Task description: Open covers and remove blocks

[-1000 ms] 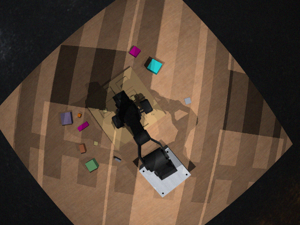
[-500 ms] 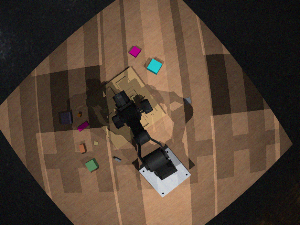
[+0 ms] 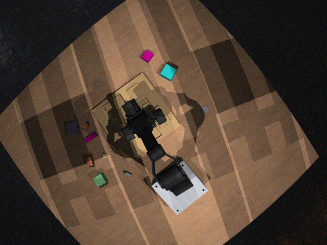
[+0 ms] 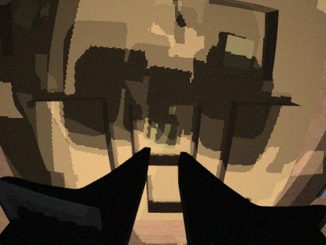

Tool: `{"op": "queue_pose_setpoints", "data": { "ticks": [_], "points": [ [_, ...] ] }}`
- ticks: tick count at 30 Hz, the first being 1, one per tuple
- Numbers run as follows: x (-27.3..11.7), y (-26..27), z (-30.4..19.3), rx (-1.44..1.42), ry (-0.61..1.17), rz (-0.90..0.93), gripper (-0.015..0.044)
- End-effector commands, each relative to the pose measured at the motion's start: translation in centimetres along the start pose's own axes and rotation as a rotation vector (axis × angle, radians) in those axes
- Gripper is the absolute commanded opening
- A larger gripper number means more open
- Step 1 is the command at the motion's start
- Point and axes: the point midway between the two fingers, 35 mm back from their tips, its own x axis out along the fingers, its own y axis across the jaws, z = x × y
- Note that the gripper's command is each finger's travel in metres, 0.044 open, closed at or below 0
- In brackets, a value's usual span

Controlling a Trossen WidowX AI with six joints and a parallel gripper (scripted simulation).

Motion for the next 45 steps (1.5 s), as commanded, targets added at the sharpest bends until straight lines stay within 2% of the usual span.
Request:
{"op": "queue_pose_setpoints", "data": {
  "ticks": [1, 8, 23, 45],
  "points": [
    [-2.0, 0.1, 0.5, 0.0, -0.019, 0.001, 0.0144],
    [-4.6, 0.1, 0.5, -0.002, -0.021, 0.0, 0.0144],
    [-1.2, 0.1, 0.5, -0.002, -0.021, 0.0, 0.0144],
    [-1.1, 0.2, 0.5, -0.002, -0.021, 0.0, 0.0144]
  ]
}}
